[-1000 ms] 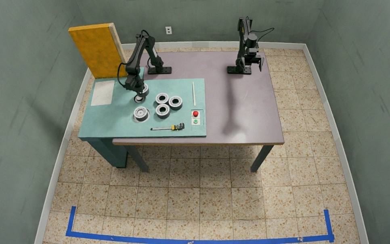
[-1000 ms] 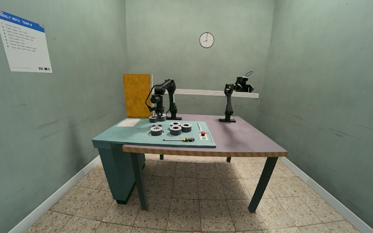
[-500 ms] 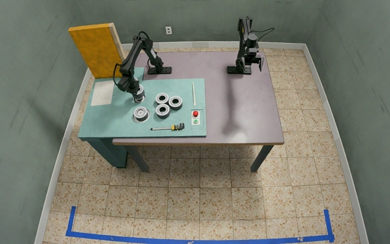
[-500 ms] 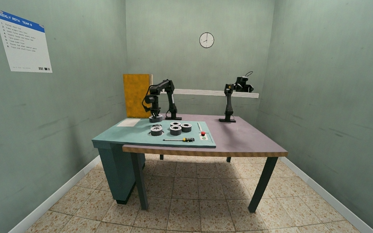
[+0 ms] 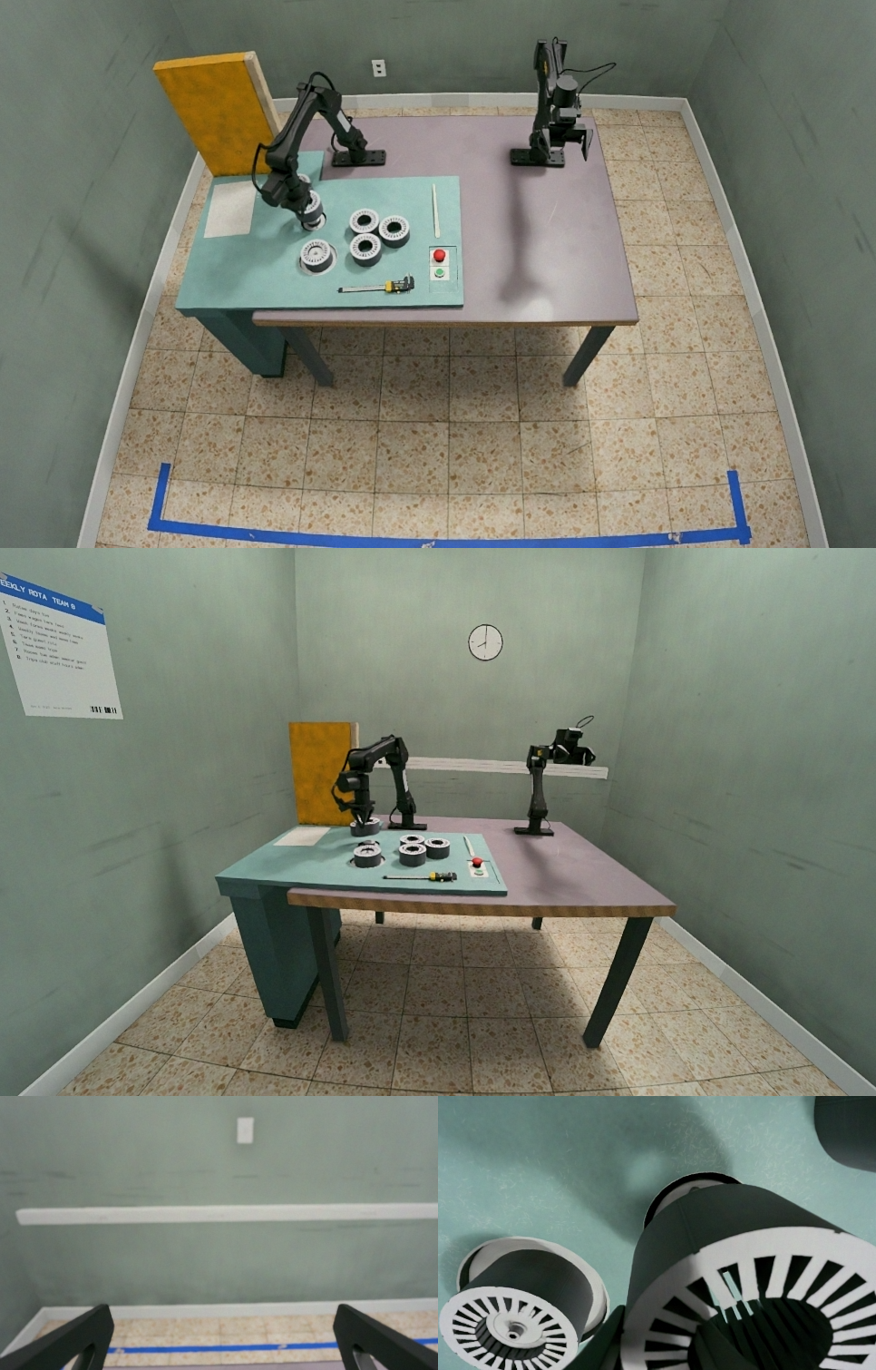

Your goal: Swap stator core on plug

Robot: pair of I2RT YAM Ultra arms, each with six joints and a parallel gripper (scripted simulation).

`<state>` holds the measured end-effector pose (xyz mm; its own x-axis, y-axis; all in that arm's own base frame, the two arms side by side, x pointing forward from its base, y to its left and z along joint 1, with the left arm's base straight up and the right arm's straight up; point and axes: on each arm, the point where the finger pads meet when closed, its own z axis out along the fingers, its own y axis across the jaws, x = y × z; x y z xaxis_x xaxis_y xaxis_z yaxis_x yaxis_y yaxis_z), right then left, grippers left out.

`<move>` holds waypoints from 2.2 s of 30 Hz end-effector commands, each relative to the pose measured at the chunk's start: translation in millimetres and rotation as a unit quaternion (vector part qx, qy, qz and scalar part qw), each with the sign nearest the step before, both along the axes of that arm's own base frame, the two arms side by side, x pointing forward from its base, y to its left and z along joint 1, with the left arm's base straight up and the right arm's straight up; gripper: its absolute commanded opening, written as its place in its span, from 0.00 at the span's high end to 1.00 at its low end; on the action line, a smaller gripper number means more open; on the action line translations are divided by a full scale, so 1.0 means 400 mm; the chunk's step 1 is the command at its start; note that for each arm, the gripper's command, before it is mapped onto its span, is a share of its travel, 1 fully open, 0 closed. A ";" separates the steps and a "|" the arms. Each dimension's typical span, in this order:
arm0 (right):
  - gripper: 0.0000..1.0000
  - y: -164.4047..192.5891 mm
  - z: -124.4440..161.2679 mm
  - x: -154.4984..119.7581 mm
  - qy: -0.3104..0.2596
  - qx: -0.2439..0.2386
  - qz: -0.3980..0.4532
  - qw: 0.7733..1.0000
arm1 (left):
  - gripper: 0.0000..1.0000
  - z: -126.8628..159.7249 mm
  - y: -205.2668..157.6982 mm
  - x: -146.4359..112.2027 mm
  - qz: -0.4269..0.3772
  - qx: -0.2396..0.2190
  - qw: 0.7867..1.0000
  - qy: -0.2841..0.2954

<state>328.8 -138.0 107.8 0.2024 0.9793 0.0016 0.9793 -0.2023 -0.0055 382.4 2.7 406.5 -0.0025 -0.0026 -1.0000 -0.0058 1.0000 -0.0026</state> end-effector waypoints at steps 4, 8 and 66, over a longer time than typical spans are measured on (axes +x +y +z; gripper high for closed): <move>1.00 0.000 0.095 0.000 -0.026 -0.017 0.001 1.000 | 0.00 0.065 0.004 -0.013 0.003 0.004 0.999 -0.042; 1.00 -0.014 0.097 0.009 -0.040 -0.026 -0.005 0.999 | 0.00 0.065 0.004 -0.013 0.003 0.004 0.999 -0.042; 1.00 -0.011 0.059 -0.016 -0.007 -0.018 0.003 1.000 | 0.00 0.065 0.004 -0.013 0.003 0.004 0.999 -0.042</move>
<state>331.8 -135.8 85.2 0.1902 0.9817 0.0030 0.9816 -0.1901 -0.0155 382.4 2.7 406.5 -0.0025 -0.0026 -1.0000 -0.0058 1.0000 -0.0026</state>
